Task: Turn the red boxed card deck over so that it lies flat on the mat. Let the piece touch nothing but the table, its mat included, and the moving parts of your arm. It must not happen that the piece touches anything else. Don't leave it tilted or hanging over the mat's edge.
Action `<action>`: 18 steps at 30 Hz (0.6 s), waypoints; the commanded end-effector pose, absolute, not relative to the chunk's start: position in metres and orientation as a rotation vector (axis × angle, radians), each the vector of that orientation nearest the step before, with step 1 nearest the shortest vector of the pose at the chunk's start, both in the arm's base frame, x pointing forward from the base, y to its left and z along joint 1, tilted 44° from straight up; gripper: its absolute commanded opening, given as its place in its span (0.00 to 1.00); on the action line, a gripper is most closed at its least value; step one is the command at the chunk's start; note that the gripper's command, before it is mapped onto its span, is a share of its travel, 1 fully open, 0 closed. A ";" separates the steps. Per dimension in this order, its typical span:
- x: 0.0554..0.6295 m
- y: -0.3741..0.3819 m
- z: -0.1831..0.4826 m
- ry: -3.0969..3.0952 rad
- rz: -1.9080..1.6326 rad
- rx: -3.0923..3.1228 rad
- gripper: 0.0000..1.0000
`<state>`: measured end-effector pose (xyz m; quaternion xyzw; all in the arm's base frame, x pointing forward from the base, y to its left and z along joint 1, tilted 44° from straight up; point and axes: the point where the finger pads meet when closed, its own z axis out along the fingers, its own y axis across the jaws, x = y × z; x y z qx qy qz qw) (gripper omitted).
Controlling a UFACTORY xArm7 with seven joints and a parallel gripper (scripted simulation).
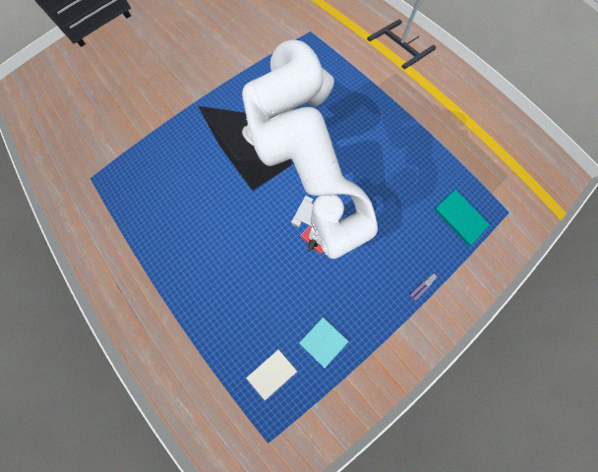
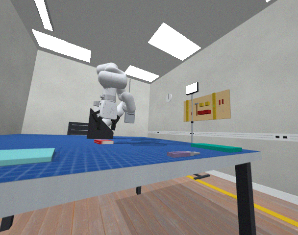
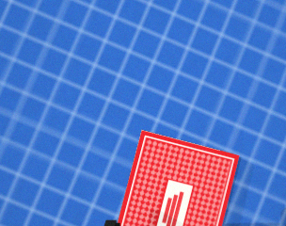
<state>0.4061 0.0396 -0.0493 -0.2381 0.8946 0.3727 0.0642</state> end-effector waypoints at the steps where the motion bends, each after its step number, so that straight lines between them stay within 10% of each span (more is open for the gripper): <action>1: 0.407 0.046 -0.047 2.495 1.085 -1.062 1.00; 18: 0.423 0.058 -0.042 1.772 0.812 -1.807 1.00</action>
